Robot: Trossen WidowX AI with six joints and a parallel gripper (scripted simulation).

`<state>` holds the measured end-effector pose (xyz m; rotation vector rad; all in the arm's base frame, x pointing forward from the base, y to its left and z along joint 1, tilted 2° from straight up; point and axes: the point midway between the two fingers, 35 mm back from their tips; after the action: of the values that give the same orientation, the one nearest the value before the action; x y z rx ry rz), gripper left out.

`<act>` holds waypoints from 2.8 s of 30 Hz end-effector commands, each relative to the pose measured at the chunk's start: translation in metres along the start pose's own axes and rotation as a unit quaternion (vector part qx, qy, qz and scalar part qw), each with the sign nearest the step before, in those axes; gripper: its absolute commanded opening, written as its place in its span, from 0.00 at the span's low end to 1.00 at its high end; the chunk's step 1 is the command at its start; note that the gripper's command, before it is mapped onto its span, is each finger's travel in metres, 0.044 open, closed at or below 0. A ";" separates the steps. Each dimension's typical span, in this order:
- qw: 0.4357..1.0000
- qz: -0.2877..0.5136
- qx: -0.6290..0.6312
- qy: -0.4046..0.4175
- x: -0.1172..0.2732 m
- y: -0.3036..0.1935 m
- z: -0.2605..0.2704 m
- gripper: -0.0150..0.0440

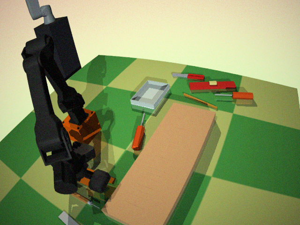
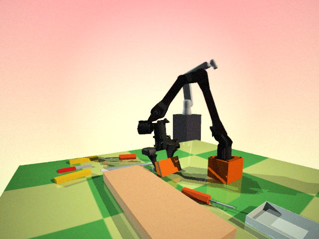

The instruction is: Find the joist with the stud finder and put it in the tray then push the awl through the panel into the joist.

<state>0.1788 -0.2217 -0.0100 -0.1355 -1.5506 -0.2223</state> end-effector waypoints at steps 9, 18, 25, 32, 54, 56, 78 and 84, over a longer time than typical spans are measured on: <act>1.000 0.005 0.002 -0.008 0.032 0.000 -0.003 0.25; 1.000 0.005 0.002 -0.008 0.050 0.003 -0.002 0.25; 1.000 0.006 0.002 -0.008 0.050 0.003 -0.001 0.25; 1.000 0.022 0.002 -0.011 0.049 0.004 -0.001 0.25; 0.997 0.075 0.002 -0.021 0.045 0.008 0.001 0.25; 0.996 0.081 0.002 -0.022 0.044 0.008 0.001 0.25; 0.988 0.148 0.002 -0.038 0.042 0.012 0.002 0.25; 0.986 0.159 0.002 -0.041 0.042 0.013 0.002 0.25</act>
<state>0.1803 -0.2126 0.0325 -0.3720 -1.5842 0.0251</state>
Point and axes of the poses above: the point midway between the two fingers, 35 mm back from their tips, its own x axis back along the fingers, its own z axis across the jaws, y = z × x, and after that the axes turned 14 degrees about -x, right-handed
